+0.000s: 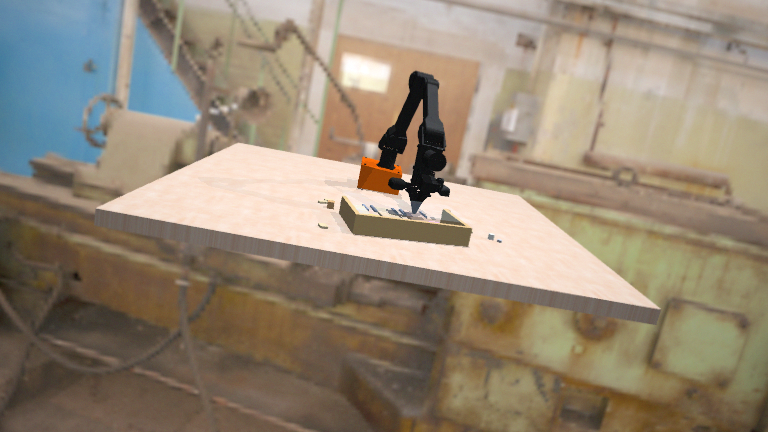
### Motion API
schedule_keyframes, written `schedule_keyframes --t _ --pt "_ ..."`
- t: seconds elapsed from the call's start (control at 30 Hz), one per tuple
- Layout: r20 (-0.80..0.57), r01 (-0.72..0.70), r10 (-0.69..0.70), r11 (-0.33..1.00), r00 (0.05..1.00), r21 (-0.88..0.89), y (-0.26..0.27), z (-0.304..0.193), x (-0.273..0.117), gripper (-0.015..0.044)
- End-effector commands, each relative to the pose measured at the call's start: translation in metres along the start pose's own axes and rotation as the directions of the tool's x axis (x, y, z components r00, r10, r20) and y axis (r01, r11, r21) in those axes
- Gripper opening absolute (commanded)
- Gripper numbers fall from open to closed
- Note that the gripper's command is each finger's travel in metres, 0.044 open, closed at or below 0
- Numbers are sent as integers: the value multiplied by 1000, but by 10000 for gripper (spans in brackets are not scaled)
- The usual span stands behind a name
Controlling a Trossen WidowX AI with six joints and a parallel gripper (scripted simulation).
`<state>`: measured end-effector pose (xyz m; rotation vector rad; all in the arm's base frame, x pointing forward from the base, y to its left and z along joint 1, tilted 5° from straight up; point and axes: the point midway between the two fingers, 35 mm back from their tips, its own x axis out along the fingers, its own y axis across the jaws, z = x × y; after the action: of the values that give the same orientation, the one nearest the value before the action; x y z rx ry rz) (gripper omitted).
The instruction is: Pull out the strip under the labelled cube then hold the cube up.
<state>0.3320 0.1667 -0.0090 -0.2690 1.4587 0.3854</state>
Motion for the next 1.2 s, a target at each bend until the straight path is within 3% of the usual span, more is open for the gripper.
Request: schedule_keyframes --t 0.0,1.17 --pt "0 4 -4 1000 1000 4 0 0 2 0" --pt "0 4 -4 1000 1000 4 0 2 5 0"
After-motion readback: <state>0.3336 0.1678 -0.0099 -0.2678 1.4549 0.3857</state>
